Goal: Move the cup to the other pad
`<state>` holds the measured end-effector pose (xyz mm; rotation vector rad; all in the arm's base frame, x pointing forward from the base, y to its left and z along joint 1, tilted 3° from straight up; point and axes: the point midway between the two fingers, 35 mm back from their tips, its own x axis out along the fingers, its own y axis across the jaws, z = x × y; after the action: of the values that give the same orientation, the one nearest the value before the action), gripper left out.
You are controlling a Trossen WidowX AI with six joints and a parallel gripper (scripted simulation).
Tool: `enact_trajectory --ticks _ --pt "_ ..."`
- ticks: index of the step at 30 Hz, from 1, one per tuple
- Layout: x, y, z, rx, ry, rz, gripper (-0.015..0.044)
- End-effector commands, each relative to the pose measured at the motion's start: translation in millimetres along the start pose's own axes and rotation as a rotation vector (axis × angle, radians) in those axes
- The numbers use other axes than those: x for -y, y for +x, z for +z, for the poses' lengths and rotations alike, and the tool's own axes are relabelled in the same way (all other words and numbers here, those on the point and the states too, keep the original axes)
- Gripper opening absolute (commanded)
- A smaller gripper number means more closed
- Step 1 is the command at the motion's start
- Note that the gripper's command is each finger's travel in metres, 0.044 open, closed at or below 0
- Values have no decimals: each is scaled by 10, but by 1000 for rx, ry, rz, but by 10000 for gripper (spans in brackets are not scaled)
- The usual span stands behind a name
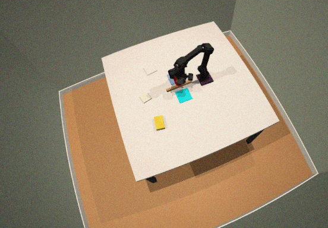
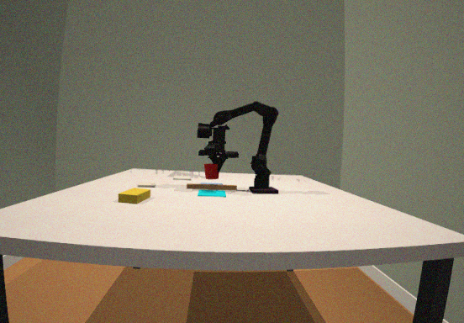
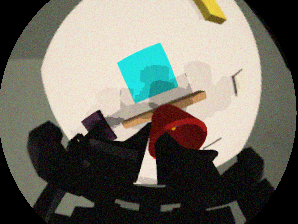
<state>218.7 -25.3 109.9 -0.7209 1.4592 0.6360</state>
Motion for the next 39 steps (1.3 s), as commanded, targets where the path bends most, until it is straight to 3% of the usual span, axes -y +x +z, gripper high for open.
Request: enact_trajectory --ticks 1,39 --pt "-23 -2 37 -5 5 -2 0" --pt "-361 -15 575 0 5 2 0"
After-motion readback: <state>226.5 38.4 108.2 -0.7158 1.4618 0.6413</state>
